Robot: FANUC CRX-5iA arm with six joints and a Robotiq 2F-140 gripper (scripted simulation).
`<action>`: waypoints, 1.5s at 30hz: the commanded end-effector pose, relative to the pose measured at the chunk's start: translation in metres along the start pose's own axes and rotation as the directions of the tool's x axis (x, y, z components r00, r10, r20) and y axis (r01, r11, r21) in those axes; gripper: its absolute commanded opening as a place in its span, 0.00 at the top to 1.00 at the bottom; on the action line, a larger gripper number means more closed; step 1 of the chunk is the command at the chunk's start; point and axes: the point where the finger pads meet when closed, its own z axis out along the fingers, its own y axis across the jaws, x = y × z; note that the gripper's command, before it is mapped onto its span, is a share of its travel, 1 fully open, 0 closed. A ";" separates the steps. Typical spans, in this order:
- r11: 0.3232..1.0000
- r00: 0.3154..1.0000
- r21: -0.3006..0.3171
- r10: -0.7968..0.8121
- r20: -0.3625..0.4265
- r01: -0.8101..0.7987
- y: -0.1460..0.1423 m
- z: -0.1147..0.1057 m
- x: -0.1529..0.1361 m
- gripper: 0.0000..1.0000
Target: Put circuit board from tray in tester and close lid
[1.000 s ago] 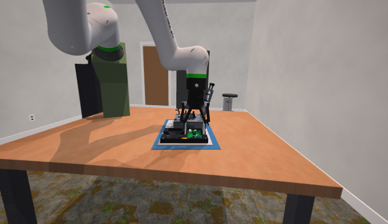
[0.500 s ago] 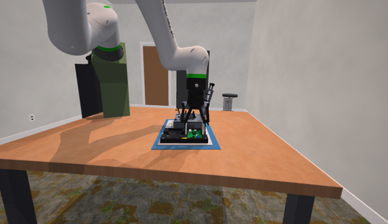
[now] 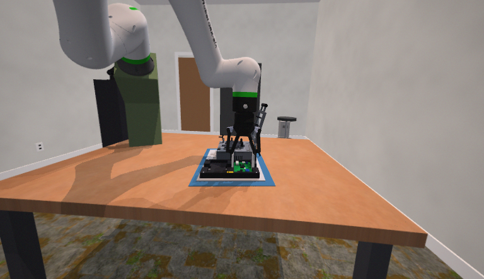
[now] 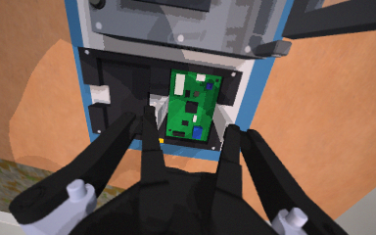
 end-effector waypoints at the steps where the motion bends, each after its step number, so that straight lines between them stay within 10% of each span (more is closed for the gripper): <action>1: 1.000 1.000 0.000 0.000 0.000 0.000 0.000 0.000 0.000 0.49; 45: 1.000 1.000 0.000 0.000 0.000 0.000 0.000 0.000 0.000 0.54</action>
